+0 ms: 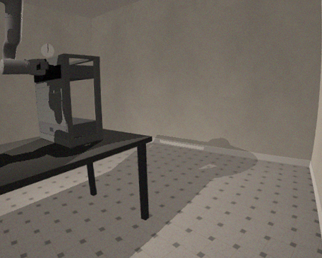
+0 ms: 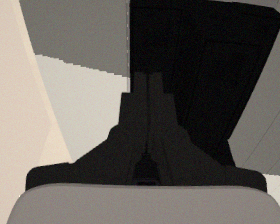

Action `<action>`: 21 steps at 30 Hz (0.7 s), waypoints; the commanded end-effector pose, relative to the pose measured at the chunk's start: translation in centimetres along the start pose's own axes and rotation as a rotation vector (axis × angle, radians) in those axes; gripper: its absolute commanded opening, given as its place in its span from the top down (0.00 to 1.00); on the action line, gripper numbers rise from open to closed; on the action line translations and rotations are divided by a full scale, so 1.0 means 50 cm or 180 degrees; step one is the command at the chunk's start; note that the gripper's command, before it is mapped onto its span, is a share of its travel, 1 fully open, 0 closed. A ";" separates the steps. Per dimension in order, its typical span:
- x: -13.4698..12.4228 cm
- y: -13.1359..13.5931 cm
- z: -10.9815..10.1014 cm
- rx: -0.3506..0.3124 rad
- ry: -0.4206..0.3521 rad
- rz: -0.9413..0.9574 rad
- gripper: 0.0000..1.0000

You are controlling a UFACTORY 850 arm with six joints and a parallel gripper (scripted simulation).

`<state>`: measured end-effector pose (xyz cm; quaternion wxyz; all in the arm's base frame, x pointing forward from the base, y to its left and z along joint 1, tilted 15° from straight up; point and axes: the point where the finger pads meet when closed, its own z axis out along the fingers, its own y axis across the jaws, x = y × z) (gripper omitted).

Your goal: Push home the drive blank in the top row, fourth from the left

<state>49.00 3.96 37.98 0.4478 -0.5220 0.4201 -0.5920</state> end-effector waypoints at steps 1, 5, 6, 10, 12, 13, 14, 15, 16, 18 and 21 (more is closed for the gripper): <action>0.000 -0.002 0.001 0.0006 0.0001 0.0001 1.00; 0.000 -0.002 0.002 0.0006 0.0001 0.0001 1.00; 0.000 -0.002 0.002 0.0006 0.0001 0.0001 1.00; 0.000 -0.002 0.005 0.0006 0.0001 0.0001 1.00; 0.000 -0.002 0.007 0.0006 0.0001 0.0001 1.00; 0.000 -0.002 0.007 0.0006 0.0001 0.0001 1.00; 0.000 -0.002 0.007 0.0006 0.0001 0.0001 1.00; 0.000 -0.002 0.007 0.0006 0.0001 0.0001 1.00; 0.000 -0.002 0.007 0.0006 0.0001 0.0001 1.00; 0.000 -0.002 0.007 0.0006 0.0001 0.0001 1.00; 0.000 -0.002 0.007 0.0006 0.0001 0.0001 1.00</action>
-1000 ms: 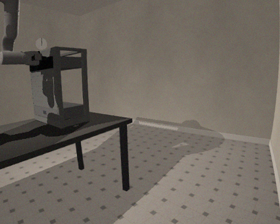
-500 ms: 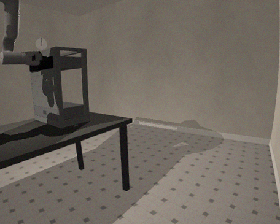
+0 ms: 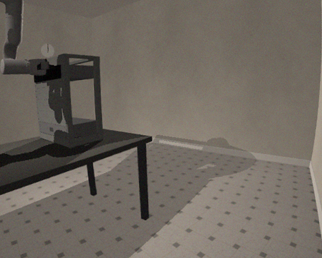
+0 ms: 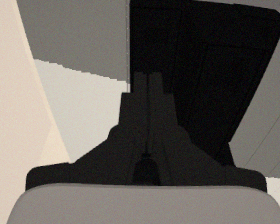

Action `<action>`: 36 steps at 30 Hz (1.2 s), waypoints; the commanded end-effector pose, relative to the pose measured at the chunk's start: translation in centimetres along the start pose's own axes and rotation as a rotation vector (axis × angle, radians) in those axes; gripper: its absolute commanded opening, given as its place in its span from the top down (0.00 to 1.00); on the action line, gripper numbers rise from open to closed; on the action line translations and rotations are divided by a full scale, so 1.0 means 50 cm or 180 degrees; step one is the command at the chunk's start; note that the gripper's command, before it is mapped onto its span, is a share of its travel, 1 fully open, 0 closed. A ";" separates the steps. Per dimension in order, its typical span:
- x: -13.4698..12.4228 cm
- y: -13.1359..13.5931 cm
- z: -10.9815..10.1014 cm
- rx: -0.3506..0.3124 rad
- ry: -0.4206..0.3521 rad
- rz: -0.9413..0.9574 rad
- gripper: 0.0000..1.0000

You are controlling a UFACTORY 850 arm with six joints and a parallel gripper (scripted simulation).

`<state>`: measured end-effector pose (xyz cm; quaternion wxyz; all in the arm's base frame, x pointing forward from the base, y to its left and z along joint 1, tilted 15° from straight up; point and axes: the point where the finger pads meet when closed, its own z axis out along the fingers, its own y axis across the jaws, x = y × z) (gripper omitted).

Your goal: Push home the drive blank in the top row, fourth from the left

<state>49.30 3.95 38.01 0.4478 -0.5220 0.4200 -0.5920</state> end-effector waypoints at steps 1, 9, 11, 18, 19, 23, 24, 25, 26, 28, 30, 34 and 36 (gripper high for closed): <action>0.000 -0.002 0.001 0.0006 0.0001 0.0001 1.00; 0.000 -0.002 -0.024 0.0006 0.0001 0.0001 1.00; 0.000 -0.002 -0.041 0.0006 0.0001 0.0001 1.00; 0.000 -0.002 -0.111 0.0006 0.0001 0.0001 1.00; 0.000 -0.002 -0.111 0.0006 0.0001 0.0001 1.00; 0.000 -0.001 -0.155 0.0006 0.0001 0.0001 1.00; 0.000 -0.001 -0.163 0.0006 0.0001 0.0001 1.00; 0.000 -0.001 -0.171 0.0006 0.0001 0.0001 1.00; 0.000 -0.001 -0.177 0.0006 0.0001 0.0001 1.00; 0.000 -0.001 -0.185 0.0006 0.0001 0.0001 1.00; 0.000 -0.001 -0.188 0.0006 0.0001 0.0001 1.00; 0.000 -0.001 -0.189 0.0006 0.0001 0.0001 1.00; 0.000 -0.001 -0.189 0.0006 0.0001 0.0001 1.00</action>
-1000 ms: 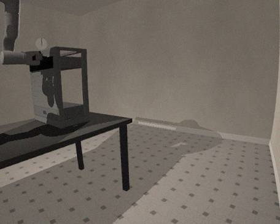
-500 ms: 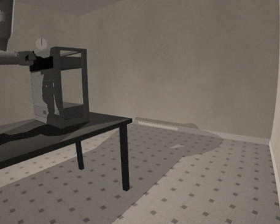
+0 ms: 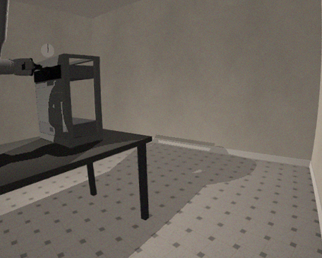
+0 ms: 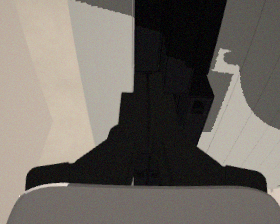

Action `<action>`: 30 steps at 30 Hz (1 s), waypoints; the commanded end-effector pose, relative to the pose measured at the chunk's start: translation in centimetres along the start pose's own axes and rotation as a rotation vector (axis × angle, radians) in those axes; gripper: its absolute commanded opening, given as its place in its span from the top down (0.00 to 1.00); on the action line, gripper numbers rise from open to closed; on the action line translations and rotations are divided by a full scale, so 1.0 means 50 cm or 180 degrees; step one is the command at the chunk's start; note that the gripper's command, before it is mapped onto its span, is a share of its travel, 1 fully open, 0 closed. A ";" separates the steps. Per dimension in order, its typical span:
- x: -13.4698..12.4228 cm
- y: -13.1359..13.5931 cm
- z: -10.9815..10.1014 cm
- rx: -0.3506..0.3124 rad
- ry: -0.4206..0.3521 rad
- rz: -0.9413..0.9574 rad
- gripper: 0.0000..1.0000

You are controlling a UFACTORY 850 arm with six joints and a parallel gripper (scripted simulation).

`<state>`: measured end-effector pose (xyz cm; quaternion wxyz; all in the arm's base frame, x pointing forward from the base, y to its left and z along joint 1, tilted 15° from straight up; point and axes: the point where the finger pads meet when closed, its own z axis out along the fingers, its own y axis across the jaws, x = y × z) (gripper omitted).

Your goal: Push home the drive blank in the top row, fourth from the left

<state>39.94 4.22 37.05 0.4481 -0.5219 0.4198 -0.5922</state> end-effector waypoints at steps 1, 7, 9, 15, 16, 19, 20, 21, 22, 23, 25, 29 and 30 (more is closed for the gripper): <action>0.000 -0.002 -0.002 0.0004 0.0002 0.0001 1.00; -0.001 -0.002 -0.009 0.0004 0.0002 0.0001 1.00; -0.001 -0.002 -0.009 0.0004 0.0002 0.0001 1.00; -0.001 -0.002 -0.009 0.0004 0.0002 0.0001 1.00; -0.001 -0.002 -0.009 0.0004 0.0002 0.0001 1.00; -0.001 -0.002 -0.009 0.0004 0.0002 0.0001 1.00; -0.001 -0.002 -0.009 0.0004 0.0002 0.0001 1.00; -0.001 -0.002 -0.009 0.0004 0.0002 0.0001 1.00; -0.001 -0.002 -0.009 0.0004 0.0002 0.0001 1.00; -0.001 -0.002 -0.009 0.0004 0.0002 0.0001 1.00; -0.001 -0.002 -0.009 0.0004 0.0002 0.0001 1.00; -0.001 -0.002 -0.009 0.0004 0.0002 0.0001 1.00; -0.001 -0.002 -0.009 0.0004 0.0002 0.0001 1.00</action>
